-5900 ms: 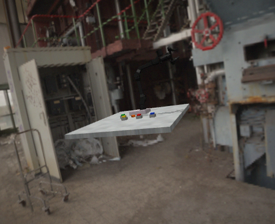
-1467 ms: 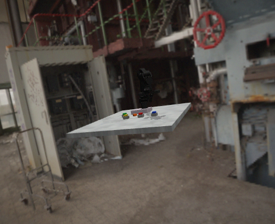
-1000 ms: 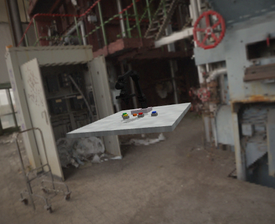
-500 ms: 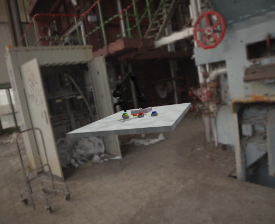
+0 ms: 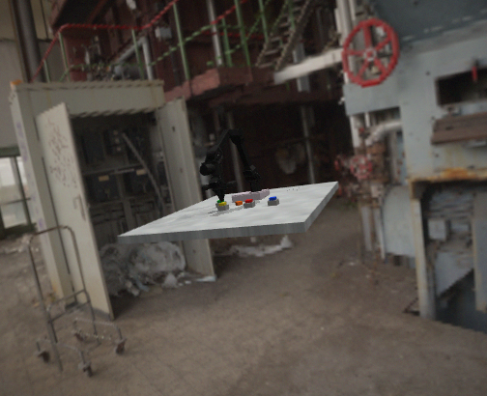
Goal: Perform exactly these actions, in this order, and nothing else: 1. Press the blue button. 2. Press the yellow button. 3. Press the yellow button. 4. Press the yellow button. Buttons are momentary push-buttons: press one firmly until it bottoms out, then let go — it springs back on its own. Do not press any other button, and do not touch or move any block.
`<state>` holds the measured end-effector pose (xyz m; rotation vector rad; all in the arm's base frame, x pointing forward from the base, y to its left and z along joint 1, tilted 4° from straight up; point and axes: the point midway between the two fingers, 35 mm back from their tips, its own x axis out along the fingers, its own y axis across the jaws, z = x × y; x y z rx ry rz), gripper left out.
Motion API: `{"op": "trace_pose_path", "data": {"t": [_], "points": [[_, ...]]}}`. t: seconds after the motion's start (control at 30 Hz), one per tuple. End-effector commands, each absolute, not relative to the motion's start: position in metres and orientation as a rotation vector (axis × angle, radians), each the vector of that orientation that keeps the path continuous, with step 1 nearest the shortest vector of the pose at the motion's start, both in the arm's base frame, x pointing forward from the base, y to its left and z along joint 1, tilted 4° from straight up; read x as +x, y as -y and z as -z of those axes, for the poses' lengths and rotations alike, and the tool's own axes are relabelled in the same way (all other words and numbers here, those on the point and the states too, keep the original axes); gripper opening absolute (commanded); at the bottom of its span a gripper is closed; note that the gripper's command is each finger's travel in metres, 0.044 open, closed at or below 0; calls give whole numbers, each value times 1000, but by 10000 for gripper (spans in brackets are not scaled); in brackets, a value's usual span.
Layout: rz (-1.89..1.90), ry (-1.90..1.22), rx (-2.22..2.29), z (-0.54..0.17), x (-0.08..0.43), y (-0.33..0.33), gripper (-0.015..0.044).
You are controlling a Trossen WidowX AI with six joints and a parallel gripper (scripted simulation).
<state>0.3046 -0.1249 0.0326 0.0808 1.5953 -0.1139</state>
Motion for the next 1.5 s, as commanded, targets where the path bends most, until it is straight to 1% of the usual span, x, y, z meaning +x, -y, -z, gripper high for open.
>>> {"op": "trace_pose_path", "data": {"t": [0.0,0.93,1.1,1.47], "points": [[111,-1601,79,-24,303,125,20],[111,-1601,79,-17,302,125,20],[111,-1601,79,-50,303,124,20],[111,-1601,79,-41,303,124,20]]}}
